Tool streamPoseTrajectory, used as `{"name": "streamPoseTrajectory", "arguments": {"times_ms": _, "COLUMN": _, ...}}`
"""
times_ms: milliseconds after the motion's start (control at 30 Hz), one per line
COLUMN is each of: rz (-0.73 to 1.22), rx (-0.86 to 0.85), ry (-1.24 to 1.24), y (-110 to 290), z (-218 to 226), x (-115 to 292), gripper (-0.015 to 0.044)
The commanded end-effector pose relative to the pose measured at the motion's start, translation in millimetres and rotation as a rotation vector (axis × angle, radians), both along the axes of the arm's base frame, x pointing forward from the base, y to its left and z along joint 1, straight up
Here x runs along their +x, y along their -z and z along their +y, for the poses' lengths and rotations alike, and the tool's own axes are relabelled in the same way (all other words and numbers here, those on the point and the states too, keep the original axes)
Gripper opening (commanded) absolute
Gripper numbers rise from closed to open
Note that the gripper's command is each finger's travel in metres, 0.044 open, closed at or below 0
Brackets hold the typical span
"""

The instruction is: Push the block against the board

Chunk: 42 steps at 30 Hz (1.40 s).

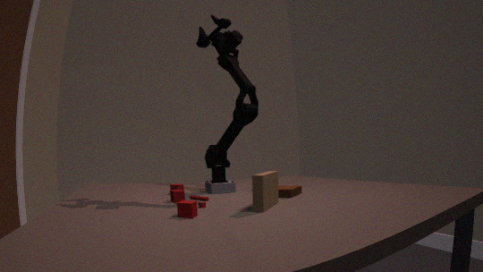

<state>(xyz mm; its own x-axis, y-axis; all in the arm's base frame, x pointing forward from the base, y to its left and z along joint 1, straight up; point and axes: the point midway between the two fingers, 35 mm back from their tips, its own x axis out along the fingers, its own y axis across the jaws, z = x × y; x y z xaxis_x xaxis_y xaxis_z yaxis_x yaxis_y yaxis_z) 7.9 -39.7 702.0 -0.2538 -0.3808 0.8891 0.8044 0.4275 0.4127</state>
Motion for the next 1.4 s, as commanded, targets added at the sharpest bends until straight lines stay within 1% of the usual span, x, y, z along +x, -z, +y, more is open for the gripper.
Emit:
{"name": "streamPoseTrajectory", "arguments": {"times_ms": 0, "rz": 0.0, "rx": 0.0, "ry": 0.0, "y": 0, "z": 0, "x": 0, "gripper": 0.0374}}
{"name": "streamPoseTrajectory", "arguments": {"times_ms": 100, "rz": -0.006, "rx": 0.005, "ry": -0.003, "y": 0, "z": -1, "x": -3, "gripper": 0.0295}}
{"name": "streamPoseTrajectory", "arguments": {"times_ms": 467, "rz": -0.09, "rx": 0.109, "ry": -0.053, "y": 5, "z": -30, "x": -48, "gripper": 0.0006}}
{"name": "streamPoseTrajectory", "arguments": {"times_ms": 700, "rz": -0.131, "rx": 0.193, "ry": -0.088, "y": 12, "z": -56, "x": -69, "gripper": 0.0}}
{"name": "streamPoseTrajectory", "arguments": {"times_ms": 933, "rz": -0.165, "rx": 0.247, "ry": -0.21, "y": 23, "z": -76, "x": -69, "gripper": 0.0}}
{"name": "streamPoseTrajectory", "arguments": {"times_ms": 1367, "rz": -0.15, "rx": 0.408, "ry": -0.273, "y": 42, "z": -125, "x": -74, "gripper": 0.0}}
